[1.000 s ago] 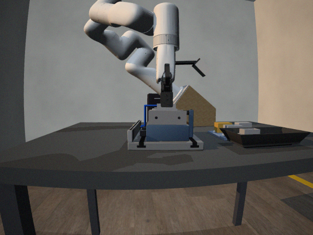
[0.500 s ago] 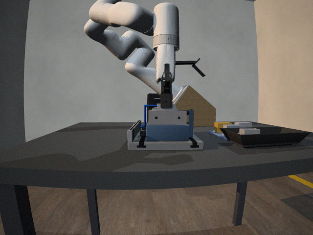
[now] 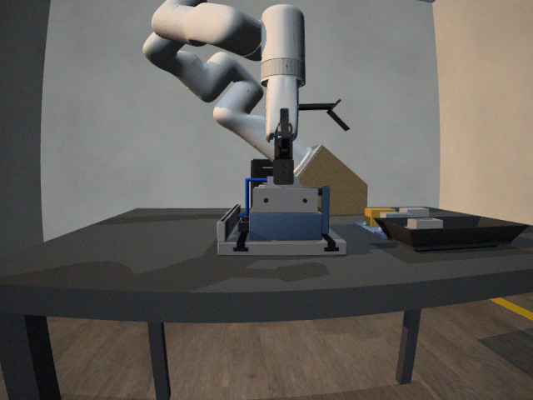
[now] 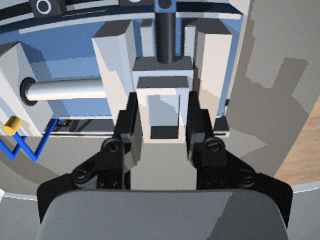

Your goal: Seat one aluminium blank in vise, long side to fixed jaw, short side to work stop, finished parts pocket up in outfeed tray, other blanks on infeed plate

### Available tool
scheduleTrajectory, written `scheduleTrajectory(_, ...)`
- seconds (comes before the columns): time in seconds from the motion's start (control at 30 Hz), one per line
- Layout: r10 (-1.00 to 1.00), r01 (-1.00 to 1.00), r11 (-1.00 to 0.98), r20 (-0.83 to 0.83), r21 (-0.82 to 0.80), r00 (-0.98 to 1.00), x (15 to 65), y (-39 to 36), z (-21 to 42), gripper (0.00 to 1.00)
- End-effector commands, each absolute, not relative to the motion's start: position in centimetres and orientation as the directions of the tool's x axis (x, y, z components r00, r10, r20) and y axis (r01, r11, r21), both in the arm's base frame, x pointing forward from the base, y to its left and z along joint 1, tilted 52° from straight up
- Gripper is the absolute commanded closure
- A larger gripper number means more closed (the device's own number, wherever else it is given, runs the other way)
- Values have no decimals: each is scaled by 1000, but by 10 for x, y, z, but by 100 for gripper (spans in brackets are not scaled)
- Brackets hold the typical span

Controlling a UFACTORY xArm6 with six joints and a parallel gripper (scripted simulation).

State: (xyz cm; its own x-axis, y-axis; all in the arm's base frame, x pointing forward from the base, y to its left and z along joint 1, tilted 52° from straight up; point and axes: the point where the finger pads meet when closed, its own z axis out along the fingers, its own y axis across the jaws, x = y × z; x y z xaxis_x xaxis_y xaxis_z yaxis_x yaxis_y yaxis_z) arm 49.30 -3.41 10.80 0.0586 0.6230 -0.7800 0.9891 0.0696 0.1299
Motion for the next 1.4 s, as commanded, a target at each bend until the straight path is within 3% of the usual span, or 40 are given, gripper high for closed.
scheduleTrajectory(0.0, 624, 989, 71, -779, 132, 59, 494, -33, 109, 100)
scheduleTrajectory(1.37, 624, 989, 71, -779, 132, 59, 491, -19, 120, 100)
